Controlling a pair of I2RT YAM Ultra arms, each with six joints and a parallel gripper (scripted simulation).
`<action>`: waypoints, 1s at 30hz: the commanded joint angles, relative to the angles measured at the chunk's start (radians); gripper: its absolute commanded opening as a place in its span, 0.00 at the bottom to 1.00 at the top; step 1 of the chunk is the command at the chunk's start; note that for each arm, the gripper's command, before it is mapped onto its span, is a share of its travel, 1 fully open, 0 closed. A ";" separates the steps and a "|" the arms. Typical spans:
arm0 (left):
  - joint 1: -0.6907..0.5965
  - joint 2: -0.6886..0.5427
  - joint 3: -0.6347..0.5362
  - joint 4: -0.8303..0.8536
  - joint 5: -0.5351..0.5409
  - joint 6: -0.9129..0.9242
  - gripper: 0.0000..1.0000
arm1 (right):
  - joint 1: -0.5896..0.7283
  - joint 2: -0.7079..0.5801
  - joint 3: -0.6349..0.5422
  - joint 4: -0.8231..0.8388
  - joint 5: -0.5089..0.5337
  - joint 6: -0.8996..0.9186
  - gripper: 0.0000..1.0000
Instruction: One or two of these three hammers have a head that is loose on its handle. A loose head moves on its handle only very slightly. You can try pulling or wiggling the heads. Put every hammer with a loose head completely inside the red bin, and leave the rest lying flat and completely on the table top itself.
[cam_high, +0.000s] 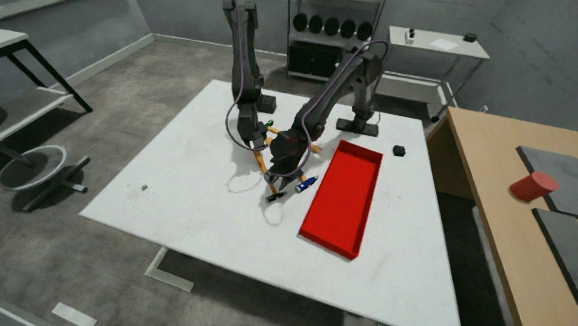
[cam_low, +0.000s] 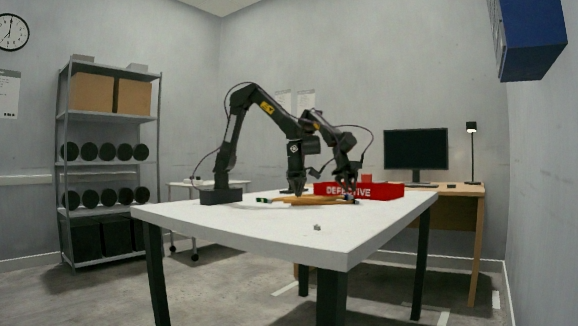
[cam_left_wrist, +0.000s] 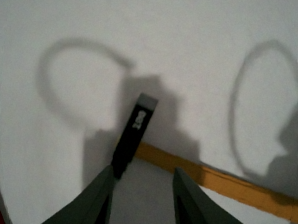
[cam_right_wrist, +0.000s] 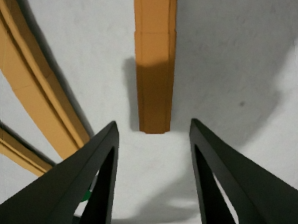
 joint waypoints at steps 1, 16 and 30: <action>0.018 0.027 0.073 0.002 0.078 0.222 0.37 | 0.016 0.034 0.044 -0.068 0.043 0.049 0.47; 0.064 0.158 0.203 -0.067 0.165 0.400 0.37 | 0.019 0.053 0.062 -0.057 0.032 0.042 0.47; 0.043 0.206 0.275 -0.091 0.160 0.382 0.37 | 0.019 0.069 -0.002 0.011 0.032 0.049 0.47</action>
